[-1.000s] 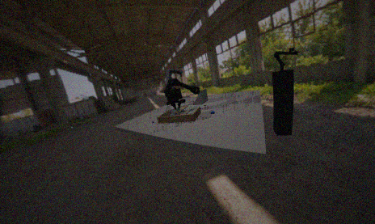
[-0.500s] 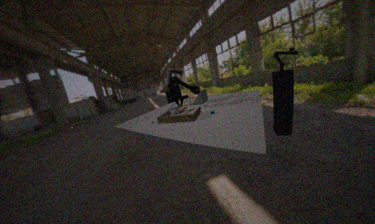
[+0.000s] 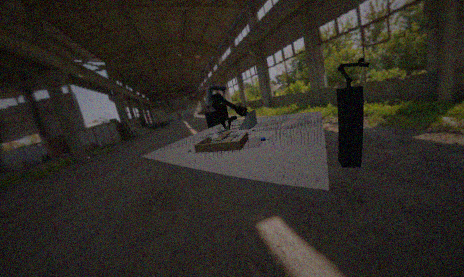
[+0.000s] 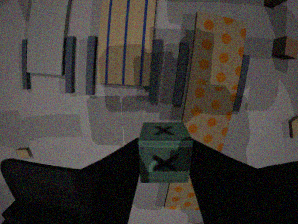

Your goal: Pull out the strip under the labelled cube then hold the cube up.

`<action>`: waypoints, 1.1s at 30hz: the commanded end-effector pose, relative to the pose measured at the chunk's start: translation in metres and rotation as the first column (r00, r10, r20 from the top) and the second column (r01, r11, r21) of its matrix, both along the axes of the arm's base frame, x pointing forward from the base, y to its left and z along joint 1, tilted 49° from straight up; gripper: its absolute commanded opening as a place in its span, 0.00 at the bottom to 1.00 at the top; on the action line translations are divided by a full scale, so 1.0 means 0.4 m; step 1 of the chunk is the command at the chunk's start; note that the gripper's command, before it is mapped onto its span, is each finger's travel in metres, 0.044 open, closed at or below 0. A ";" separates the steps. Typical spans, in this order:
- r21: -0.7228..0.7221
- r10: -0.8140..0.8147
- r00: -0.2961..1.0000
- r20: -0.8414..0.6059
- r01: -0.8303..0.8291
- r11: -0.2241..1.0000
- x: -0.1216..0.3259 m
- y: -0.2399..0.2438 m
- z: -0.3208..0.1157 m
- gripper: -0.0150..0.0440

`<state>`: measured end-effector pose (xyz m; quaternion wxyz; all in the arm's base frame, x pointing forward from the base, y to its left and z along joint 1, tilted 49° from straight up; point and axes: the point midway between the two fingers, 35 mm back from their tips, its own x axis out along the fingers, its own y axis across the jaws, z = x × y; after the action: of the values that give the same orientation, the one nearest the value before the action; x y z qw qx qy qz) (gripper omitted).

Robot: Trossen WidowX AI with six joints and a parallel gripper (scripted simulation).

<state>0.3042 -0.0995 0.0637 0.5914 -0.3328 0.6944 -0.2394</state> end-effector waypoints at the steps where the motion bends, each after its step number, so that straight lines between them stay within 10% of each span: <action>1: 0.003 -0.004 1.000 0.000 0.004 1.000 -0.041 0.011 -0.013 0.25; 33: 0.004 -0.004 1.000 -0.001 0.004 1.000 -0.048 0.081 0.043 0.25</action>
<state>0.2853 -0.0674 0.0810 0.5905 -0.3331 0.6954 -0.2382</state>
